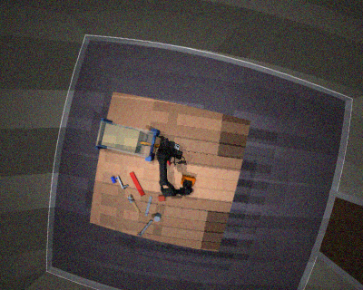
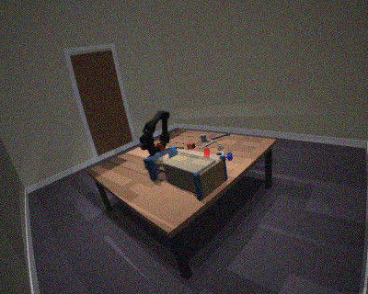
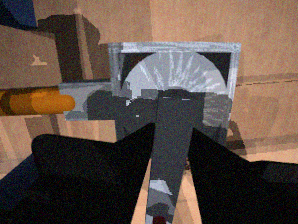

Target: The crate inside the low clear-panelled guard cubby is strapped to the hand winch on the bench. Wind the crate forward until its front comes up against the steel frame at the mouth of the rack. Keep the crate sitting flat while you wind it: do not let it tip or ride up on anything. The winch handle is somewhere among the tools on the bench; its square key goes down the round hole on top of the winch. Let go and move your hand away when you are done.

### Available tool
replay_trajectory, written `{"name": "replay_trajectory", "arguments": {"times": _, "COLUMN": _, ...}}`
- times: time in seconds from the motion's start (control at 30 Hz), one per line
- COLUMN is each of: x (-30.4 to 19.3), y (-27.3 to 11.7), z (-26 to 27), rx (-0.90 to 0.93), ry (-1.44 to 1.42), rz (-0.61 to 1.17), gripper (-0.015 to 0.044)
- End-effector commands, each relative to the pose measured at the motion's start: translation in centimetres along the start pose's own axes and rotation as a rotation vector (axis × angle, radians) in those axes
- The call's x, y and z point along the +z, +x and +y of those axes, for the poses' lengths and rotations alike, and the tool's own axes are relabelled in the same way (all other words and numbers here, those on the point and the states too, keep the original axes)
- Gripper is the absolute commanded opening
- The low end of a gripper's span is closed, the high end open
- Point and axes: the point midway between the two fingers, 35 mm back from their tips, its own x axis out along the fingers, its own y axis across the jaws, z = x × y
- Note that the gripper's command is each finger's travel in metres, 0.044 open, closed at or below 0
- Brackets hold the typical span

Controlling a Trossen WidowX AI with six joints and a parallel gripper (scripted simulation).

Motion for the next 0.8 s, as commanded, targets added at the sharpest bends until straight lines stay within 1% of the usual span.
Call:
{"name": "replay_trajectory", "arguments": {"times": 0.0, "x": 0.04, "y": 0.41, "z": -0.13, "rx": -0.008, "ry": -0.020, "rz": 0.000, "gripper": 0.0000}}
{"name": "replay_trajectory", "arguments": {"times": 0.3, "x": 0.03, "y": 0.39, "z": -0.20, "rx": -0.006, "ry": -0.065, "rz": -0.006, "gripper": 0.0000}}
{"name": "replay_trajectory", "arguments": {"times": 0.77, "x": 0.03, "y": 0.46, "z": -0.14, "rx": -0.008, "ry": -0.022, "rz": 0.000, "gripper": 0.0000}}
